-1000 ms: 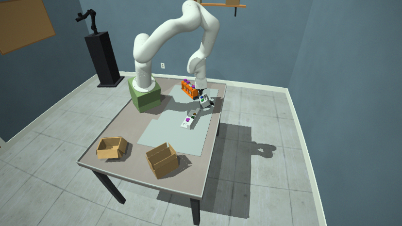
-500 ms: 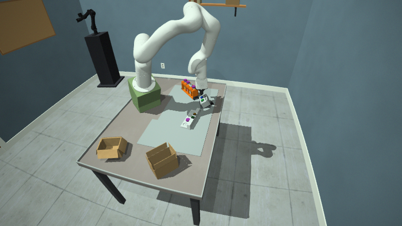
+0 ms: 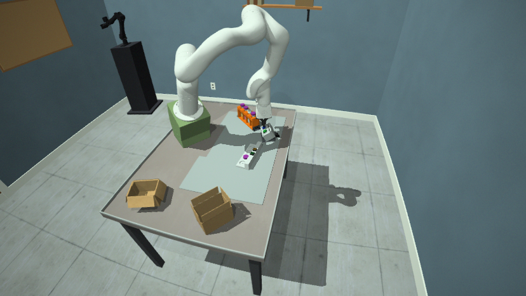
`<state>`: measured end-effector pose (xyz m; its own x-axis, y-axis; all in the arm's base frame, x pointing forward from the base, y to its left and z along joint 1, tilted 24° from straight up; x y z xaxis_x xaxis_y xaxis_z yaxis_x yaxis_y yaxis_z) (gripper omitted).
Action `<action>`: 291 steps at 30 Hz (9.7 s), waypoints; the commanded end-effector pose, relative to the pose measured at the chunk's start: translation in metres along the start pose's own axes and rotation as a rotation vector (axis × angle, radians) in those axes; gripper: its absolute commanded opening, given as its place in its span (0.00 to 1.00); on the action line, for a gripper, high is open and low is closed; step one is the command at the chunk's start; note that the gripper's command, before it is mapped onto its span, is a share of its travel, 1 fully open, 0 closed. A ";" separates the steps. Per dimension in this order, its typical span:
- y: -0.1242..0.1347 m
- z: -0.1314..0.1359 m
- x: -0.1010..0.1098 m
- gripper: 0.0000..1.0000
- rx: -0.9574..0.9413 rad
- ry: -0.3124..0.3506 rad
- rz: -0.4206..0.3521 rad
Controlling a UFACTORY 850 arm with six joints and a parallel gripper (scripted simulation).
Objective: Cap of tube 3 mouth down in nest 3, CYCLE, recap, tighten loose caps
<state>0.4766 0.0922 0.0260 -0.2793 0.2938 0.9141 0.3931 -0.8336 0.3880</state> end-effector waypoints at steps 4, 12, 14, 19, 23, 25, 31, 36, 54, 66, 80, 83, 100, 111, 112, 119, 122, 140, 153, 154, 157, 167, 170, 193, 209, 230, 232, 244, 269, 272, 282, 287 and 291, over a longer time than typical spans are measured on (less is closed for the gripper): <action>0.000 0.000 0.000 0.00 0.000 0.001 0.000; 0.000 0.000 -0.003 0.00 0.000 0.001 0.000; 0.000 0.000 -0.003 0.00 0.000 0.001 0.000; 0.000 0.000 -0.004 0.00 0.000 0.001 0.000; 0.000 0.000 -0.006 0.00 0.000 0.001 0.000; 0.000 0.000 -0.006 0.00 0.000 0.001 0.000; 0.000 0.000 -0.008 0.00 0.000 0.001 0.000; 0.000 0.000 -0.009 0.00 0.000 0.001 0.000; 0.000 0.000 -0.008 0.00 0.000 0.001 0.000; 0.000 0.000 0.018 0.00 0.000 0.001 0.000; 0.032 -0.009 0.016 1.00 0.333 0.001 0.000; 0.040 -0.012 0.015 1.00 0.417 0.001 0.000; 0.095 -0.029 0.011 1.00 1.000 0.001 -0.001; 0.151 -0.047 0.007 1.00 1.088 0.001 -0.001; 0.151 -0.047 0.007 1.00 1.088 0.001 -0.001; 0.183 -0.057 0.004 1.00 1.088 0.001 -0.001; 0.199 -0.062 0.003 1.00 1.088 0.001 -0.001; 0.217 -0.068 0.002 1.00 1.088 0.001 -0.001; 0.217 -0.068 0.002 1.00 1.088 0.001 -0.001; 0.217 -0.068 0.002 1.00 1.088 0.001 -0.001; 0.217 -0.068 0.002 1.00 1.088 0.001 -0.001; 0.217 -0.068 0.002 1.00 1.088 0.001 -0.001; 0.217 -0.068 0.002 1.00 1.088 0.001 -0.001; 0.217 -0.068 0.002 1.00 1.088 0.001 -0.001; 0.217 -0.068 0.002 1.00 1.088 0.001 -0.001; 0.217 -0.068 0.002 1.00 1.088 0.001 -0.001; 0.217 -0.068 0.002 1.00 1.088 0.001 -0.001; 0.217 -0.068 0.002 1.00 1.088 0.001 -0.001; 0.217 -0.068 0.002 1.00 1.088 0.001 -0.001; 0.217 -0.068 0.002 1.00 1.088 0.001 -0.001; 0.216 -0.075 0.006 0.46 1.088 0.001 -0.001; 0.211 -0.096 0.018 0.46 1.088 0.001 -0.001; 0.207 -0.117 0.031 0.46 1.088 0.001 -0.001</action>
<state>0.4747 -0.1229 0.1108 -0.2749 0.2948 0.9151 0.9597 0.0268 0.2797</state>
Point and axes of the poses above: the point where the finger pads meet when closed, its own x axis back along the fingers, its own z axis across the jaws, y = z × x, the point moved 6 cm from there along x, back along the fingers, and after that the axes turned 13 degrees about x, right-handed, at the moved point
